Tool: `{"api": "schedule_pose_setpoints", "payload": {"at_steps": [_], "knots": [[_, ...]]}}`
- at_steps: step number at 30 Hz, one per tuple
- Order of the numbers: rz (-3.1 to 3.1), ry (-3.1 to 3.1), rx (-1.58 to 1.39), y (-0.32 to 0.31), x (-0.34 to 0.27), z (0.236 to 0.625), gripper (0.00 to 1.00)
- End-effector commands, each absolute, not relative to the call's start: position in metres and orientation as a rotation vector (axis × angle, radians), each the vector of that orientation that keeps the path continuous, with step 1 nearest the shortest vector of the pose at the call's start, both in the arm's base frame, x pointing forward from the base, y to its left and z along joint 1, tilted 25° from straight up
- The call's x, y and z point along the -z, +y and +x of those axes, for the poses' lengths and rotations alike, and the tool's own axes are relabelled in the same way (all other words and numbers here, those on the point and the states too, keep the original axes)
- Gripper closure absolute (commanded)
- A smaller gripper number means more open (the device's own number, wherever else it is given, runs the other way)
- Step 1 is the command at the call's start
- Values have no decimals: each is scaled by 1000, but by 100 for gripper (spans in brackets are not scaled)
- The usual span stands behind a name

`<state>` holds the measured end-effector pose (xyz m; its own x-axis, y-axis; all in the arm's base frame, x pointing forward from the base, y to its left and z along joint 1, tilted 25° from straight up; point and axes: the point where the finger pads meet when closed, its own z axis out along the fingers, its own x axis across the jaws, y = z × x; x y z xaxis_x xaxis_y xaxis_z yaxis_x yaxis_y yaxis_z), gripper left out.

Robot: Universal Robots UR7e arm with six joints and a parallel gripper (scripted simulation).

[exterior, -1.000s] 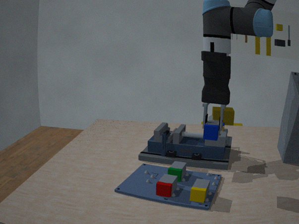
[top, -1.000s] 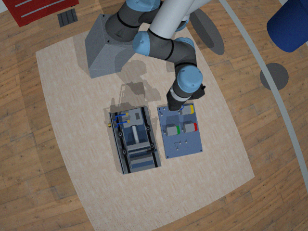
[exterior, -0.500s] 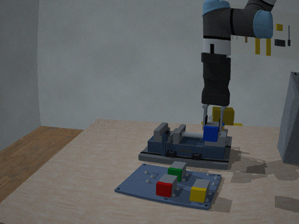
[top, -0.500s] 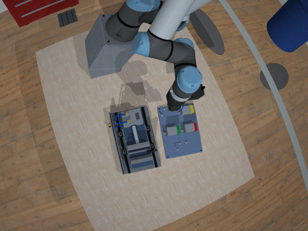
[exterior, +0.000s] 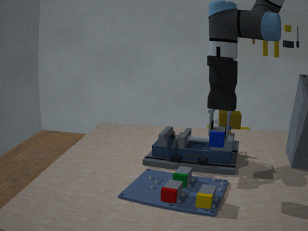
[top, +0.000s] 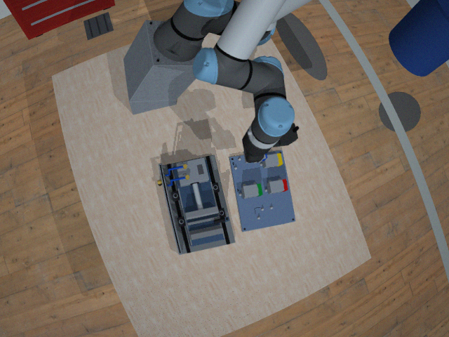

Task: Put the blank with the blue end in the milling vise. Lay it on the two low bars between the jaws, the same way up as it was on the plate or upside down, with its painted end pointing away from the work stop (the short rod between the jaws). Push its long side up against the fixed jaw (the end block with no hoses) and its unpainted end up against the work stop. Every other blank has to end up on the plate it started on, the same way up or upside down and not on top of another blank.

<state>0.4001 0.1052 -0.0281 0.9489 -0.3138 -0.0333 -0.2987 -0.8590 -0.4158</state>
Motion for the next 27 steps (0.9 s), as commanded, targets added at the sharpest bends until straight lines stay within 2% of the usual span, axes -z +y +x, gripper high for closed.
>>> {"api": "schedule_pose_setpoints", "payload": {"at_steps": [1, 27], "knots": [[-2675, 441, 44, 108, 31, 399, 100], [-2675, 441, 44, 109, 32, 399, 100]]}}
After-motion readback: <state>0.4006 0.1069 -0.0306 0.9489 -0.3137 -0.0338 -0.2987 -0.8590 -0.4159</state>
